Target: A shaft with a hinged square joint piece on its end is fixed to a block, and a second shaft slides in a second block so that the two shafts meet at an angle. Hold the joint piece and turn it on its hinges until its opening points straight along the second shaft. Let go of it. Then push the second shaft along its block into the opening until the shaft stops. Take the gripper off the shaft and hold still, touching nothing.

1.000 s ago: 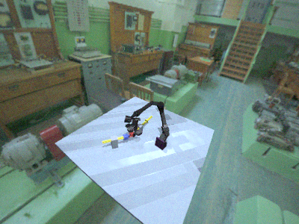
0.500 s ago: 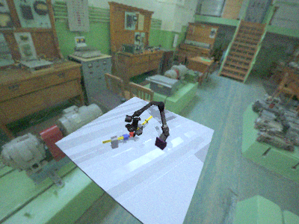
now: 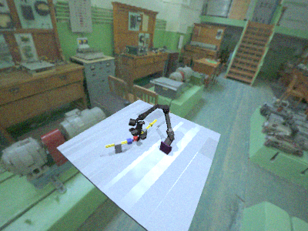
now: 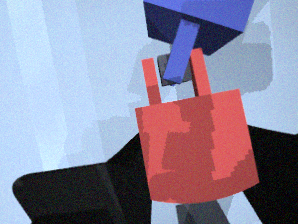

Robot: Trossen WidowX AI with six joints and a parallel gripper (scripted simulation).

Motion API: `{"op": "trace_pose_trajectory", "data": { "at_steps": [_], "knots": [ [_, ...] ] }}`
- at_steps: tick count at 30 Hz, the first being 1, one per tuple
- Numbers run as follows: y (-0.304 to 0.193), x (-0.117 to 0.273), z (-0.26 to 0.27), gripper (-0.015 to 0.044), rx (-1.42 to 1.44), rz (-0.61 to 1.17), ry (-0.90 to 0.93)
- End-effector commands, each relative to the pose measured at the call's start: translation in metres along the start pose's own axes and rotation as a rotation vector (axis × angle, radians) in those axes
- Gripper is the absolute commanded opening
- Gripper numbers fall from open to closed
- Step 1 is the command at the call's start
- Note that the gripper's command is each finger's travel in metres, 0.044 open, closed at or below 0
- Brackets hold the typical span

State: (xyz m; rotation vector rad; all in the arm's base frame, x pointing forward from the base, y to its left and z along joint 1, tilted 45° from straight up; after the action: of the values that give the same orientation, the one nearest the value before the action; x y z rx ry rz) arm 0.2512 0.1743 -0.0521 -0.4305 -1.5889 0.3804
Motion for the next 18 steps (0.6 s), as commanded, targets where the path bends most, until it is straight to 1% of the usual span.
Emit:
{"op": "trace_pose_trajectory", "data": {
  "at_steps": [1, 4, 9, 10, 12, 18],
  "knots": [
    [0.0000, 0.0000, 0.0000, 0.0000, 0.000, 0.000, 0.000],
    [0.0000, 0.0000, 0.0000, 0.0000, 0.000, 0.000, 0.000],
    [0.0000, 0.0000, 0.0000, 0.0131, 0.000, 0.000, 0.000],
    [0.0000, 0.0000, 0.0000, 0.0147, 0.000, 0.000, 0.000],
    [0.0000, 0.0000, 0.0000, 0.0147, 0.000, 0.000, 0.000],
    [0.0000, 0.0000, 0.0000, 0.0304, 0.000, 0.000, 0.000]
  ]
}}
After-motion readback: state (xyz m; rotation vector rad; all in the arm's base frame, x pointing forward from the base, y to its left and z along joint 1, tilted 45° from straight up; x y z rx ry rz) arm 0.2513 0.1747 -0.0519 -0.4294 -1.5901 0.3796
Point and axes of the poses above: the point midway between the two fingers, 35 mm back from their tips, its own x axis back along the fingers, its own z axis across the jaws, y = z × x, the point moved 5 cm from there along x, back along the fingers, and after that the axes turned 7 degrees about -x, right-handed, at the moved point
